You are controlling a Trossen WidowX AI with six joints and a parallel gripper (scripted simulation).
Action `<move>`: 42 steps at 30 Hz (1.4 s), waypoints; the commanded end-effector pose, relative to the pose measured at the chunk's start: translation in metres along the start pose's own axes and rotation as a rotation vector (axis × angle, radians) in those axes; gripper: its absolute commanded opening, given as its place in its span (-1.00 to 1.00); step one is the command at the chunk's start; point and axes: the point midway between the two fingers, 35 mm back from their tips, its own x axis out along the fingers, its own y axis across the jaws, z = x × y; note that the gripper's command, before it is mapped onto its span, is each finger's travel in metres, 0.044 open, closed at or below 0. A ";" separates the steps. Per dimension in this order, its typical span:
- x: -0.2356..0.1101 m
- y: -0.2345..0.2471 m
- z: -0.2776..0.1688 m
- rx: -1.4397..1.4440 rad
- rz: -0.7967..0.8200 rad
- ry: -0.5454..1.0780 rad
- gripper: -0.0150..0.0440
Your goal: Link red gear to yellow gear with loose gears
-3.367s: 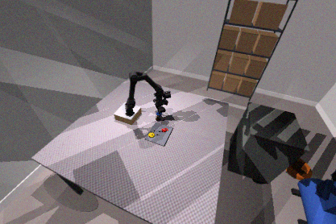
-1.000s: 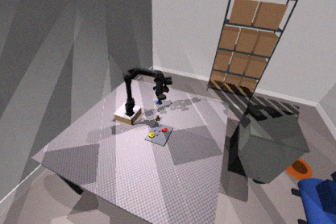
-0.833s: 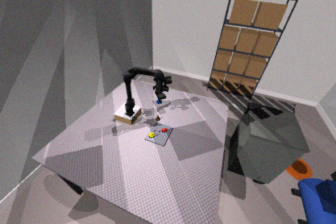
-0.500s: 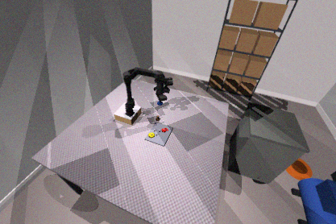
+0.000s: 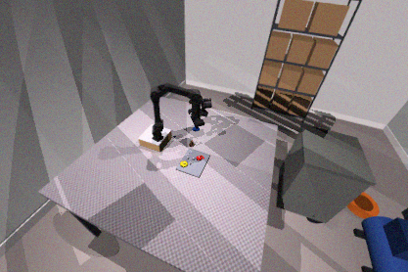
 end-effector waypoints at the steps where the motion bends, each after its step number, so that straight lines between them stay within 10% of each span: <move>1: 0.005 -0.008 -0.001 -0.003 0.001 0.006 -0.49; 42: 0.037 -0.095 -0.024 0.008 -0.006 0.015 -0.49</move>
